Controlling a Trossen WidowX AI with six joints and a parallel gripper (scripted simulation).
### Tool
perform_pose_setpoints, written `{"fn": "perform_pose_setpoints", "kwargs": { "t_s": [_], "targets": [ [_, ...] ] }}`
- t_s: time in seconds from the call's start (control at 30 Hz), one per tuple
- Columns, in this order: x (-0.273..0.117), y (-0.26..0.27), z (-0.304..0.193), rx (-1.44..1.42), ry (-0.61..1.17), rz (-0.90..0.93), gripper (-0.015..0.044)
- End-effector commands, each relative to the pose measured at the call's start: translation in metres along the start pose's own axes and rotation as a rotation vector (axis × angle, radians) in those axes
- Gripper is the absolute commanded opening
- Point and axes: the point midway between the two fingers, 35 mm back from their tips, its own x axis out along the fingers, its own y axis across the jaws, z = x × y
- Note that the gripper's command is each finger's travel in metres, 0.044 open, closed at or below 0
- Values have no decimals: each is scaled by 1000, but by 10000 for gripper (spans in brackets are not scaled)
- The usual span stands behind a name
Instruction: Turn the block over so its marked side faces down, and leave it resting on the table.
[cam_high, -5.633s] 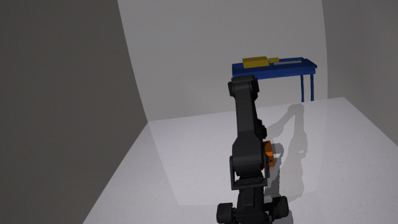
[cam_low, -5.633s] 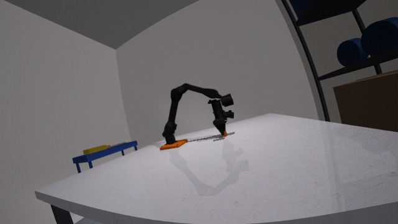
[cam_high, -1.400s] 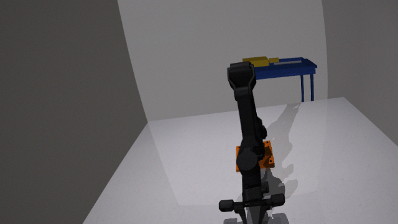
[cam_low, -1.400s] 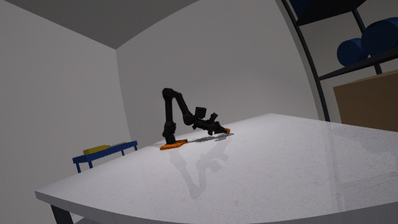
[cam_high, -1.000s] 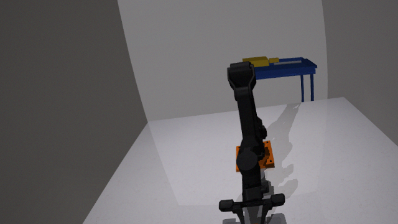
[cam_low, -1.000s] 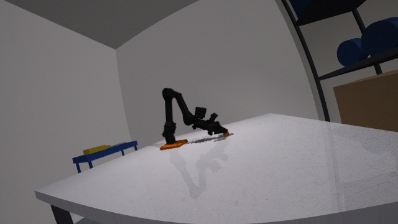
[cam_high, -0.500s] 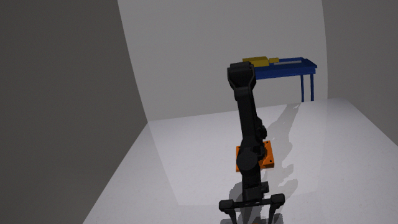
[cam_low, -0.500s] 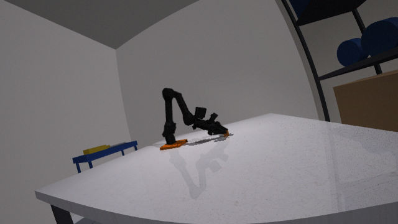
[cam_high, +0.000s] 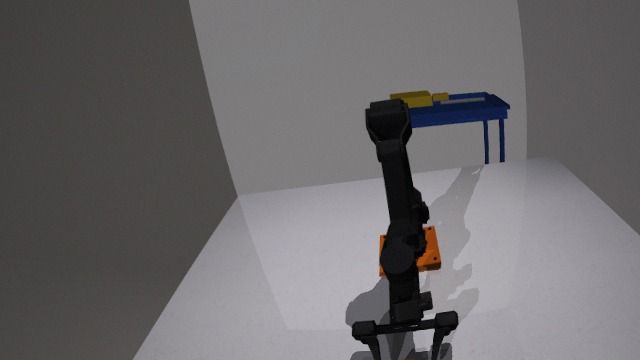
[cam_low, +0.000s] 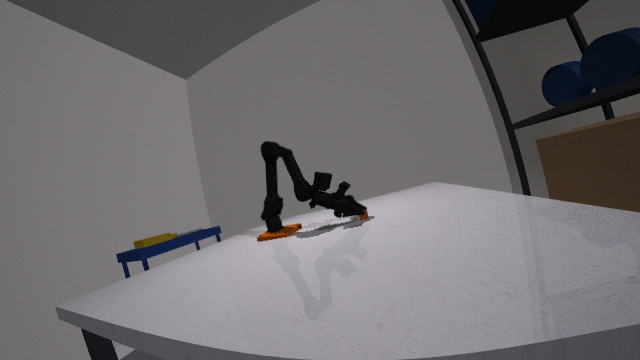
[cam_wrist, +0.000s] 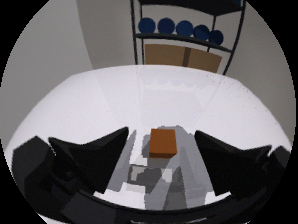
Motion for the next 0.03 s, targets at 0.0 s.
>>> {"fn": "perform_pose_setpoints", "kwargs": {
  "t_s": [0.0],
  "targets": [
    [0,1,-1,-2,0,6,440]
  ]
}}
